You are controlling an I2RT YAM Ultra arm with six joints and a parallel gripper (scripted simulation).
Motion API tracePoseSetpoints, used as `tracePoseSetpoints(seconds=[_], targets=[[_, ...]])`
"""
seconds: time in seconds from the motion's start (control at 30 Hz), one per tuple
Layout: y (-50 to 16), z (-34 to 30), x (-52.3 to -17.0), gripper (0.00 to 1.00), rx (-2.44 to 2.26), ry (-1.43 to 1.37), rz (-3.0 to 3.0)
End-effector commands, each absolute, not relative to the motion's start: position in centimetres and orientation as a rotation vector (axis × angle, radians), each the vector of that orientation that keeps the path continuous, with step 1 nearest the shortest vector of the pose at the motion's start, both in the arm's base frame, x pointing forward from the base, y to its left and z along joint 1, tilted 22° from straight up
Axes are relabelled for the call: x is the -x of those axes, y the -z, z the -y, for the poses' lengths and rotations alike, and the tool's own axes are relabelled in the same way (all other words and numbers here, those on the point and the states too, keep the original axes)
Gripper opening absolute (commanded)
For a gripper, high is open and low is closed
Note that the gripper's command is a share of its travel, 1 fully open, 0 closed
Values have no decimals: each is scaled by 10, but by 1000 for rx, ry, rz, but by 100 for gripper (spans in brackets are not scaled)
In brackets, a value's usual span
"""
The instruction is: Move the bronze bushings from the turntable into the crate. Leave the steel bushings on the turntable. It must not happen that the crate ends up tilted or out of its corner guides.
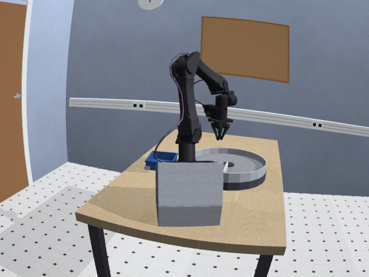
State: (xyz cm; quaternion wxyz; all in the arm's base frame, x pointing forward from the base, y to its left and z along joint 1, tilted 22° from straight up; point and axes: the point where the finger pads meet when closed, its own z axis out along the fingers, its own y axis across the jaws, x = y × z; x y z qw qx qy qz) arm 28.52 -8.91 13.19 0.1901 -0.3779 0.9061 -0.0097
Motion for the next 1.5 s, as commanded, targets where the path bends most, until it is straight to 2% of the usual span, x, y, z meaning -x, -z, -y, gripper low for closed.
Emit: tracePoseSetpoints(seconds=[0.0,0.2,0.4,0.43,0.53,1.47], targets=[[-148,93,-286,15,1042,54,-2518],[-115,83,-294,15,1106,12,-2538],[-73,69,-334,15,1259,51,-2472],[-80,72,-352,15,1270,97,-2432],[-69,68,-364,15,1306,105,-2412],[-72,72,-364,15,1283,112,-2410]])
